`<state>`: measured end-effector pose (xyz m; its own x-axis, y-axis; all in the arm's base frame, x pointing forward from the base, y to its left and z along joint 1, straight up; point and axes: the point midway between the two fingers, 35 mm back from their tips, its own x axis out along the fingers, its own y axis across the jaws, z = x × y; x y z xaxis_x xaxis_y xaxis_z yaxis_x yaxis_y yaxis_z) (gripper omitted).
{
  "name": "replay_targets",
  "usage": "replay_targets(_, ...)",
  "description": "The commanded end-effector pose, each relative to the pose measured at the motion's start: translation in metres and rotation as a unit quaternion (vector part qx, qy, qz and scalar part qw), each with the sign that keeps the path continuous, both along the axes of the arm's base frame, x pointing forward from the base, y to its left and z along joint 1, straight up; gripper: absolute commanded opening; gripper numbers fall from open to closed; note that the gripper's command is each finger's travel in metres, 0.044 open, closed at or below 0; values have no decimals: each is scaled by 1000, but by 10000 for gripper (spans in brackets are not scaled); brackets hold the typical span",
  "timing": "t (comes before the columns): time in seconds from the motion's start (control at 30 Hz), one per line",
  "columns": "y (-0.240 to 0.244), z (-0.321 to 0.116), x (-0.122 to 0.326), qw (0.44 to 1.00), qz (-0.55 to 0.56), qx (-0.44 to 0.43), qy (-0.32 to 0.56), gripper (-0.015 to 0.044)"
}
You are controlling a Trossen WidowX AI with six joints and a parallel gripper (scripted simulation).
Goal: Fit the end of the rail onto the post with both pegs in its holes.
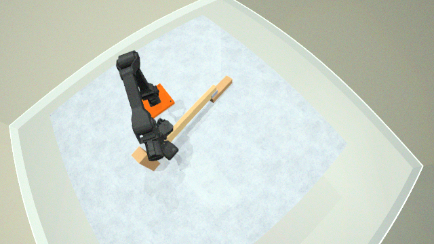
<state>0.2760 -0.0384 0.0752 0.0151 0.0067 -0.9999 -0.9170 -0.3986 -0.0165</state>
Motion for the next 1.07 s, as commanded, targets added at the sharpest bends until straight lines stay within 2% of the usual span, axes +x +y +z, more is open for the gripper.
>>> replay_targets(0.0,0,0,0,1000,0,0,0,263)
replay_targets(0.23,0,0,0,1000,0,0,0,440)
replay_targets(0.4,2,1,-1,1000,0,0,0,440)
replay_targets(0.57,28,29,-13,1000,1,-2,-6,440)
replay_targets(1.03,28,29,-13,1000,1,-2,-6,440)
